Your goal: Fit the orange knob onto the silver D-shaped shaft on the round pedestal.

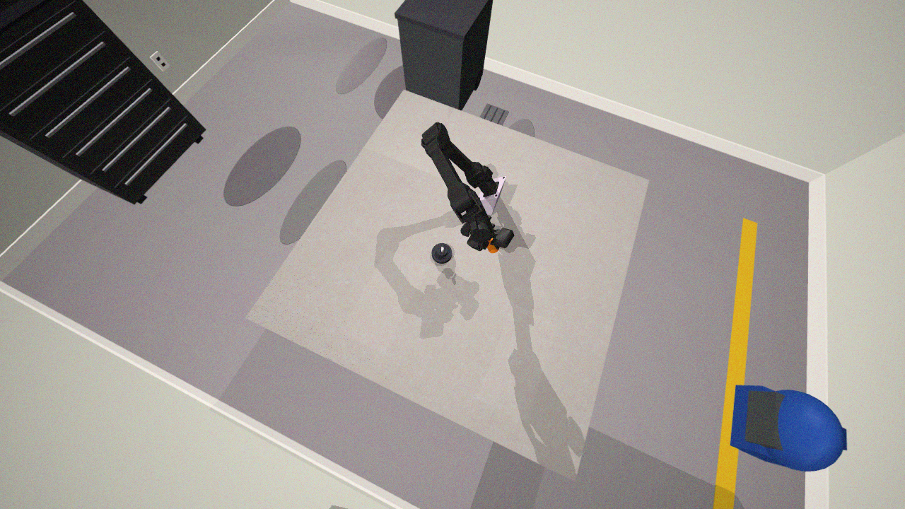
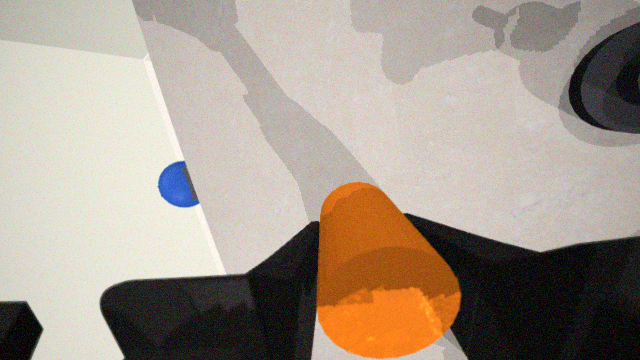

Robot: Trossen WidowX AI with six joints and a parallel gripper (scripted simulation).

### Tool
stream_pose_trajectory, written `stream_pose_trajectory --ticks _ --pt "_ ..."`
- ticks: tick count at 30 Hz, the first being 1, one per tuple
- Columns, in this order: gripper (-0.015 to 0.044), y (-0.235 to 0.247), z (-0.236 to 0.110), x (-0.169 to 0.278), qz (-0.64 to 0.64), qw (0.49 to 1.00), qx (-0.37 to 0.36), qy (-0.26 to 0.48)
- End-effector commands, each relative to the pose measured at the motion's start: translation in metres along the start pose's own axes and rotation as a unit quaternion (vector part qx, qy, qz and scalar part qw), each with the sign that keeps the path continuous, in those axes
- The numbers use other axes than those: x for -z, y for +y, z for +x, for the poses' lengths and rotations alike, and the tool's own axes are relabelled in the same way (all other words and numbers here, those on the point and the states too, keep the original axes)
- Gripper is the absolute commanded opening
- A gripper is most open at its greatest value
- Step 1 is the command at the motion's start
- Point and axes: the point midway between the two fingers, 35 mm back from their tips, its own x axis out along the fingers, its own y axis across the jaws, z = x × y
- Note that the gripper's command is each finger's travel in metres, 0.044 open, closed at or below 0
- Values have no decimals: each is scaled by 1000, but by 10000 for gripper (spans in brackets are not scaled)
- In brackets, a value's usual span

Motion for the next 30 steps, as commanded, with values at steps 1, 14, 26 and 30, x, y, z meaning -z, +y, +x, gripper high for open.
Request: stream_pose_trajectory --ticks 1,14,26,30 --pt "0 1 5 -2 2 999 45 -5" --pt "0 -2 28 -2 4 985 174 -3" --pt "0 -9 53 -4 4 971 240 -5" --pt "0 -18 74 -7 5 970 241 -6"
